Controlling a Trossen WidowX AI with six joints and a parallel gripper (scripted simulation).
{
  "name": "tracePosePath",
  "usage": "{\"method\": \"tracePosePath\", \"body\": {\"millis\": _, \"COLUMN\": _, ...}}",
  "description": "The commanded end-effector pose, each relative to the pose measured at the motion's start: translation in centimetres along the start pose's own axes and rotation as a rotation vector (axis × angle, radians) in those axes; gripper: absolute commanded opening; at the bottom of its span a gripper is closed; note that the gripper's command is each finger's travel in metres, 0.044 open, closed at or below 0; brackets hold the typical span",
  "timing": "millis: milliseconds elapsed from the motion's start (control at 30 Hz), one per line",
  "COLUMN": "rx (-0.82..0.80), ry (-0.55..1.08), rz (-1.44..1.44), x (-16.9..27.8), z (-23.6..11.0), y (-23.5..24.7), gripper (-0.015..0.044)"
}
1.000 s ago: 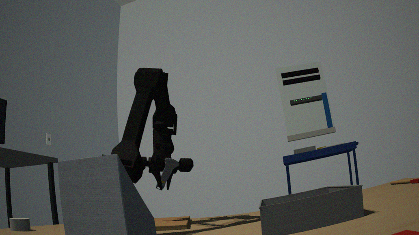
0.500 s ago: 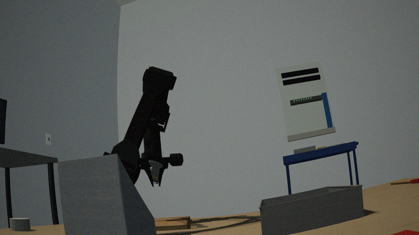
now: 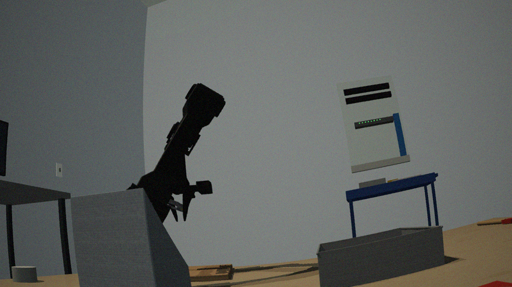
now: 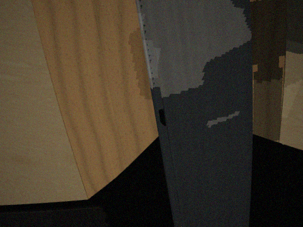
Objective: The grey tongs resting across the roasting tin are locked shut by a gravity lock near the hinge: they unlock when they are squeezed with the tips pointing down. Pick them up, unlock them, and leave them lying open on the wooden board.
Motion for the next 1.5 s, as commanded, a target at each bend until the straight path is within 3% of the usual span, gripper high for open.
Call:
{"method": "tracePosePath", "body": {"millis": 0, "rx": -0.003, "ry": -0.027, "rz": 0.03, "x": -0.1, "z": -0.4, "y": 0.4, "gripper": -0.015}}
{"method": "tracePosePath", "body": {"millis": 333, "rx": -0.016, "ry": -0.065, "rz": 0.015, "x": -0.1, "z": -0.5, "y": 0.6, "gripper": -0.015}}
{"method": "tracePosePath", "body": {"millis": 1467, "rx": -0.148, "ry": -0.797, "rz": -0.118, "x": 2.6, "z": -3.1, "y": 2.1, "gripper": -0.015}}
Point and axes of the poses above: the point midway between the two fingers, 35 mm back from their tips, its own z axis out along the fingers, its own y axis across the jaws, x = y × z, the point moved 6 cm from there along -z, back along the fingers
